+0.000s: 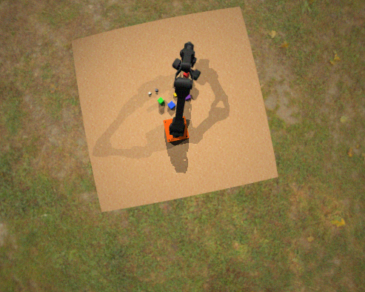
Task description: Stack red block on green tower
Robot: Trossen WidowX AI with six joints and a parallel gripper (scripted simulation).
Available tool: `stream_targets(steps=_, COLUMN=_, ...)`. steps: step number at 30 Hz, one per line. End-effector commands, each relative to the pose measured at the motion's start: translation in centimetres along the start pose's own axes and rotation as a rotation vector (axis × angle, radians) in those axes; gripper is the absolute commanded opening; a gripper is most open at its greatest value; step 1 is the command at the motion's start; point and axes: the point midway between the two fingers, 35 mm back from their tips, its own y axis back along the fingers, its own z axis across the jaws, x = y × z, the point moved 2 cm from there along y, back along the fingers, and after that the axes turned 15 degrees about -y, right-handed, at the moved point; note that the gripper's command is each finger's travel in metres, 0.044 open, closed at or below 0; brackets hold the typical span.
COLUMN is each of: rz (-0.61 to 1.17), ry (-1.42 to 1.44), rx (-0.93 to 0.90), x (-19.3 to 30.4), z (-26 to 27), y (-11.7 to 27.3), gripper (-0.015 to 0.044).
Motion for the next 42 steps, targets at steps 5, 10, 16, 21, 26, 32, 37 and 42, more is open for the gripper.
stream_targets(steps=5, rz=-0.003, ry=0.006, rx=0.003, x=0.0, z=0.0, y=0.0, gripper=0.0256)
stream_targets(steps=10, rz=-0.003, ry=0.006, rx=0.003, x=0.0, z=0.0, y=0.0, gripper=0.0125)
stream_targets(steps=16, rz=-0.003, ry=0.006, rx=0.003, x=0.0, z=0.0, y=0.0, gripper=0.0085)
stream_targets(steps=21, rz=-0.003, ry=0.006, rx=0.002, x=0.0, z=0.0, y=1.1, gripper=0.0000)
stream_targets(steps=26, rz=-0.003, ry=0.006, rx=0.002, x=0.0, z=0.0, y=3.8, gripper=0.0000)
stream_targets(steps=32, rz=-0.003, ry=0.006, rx=0.002, x=0.0, z=0.0, y=6.8, gripper=0.0000)
stream_targets(steps=37, rz=-0.003, ry=0.006, rx=0.002, x=0.0, z=0.1, y=9.4, gripper=0.0000)
stream_targets(steps=42, rz=-0.003, ry=0.006, rx=0.002, x=0.0, z=0.1, y=11.7, gripper=0.0000)
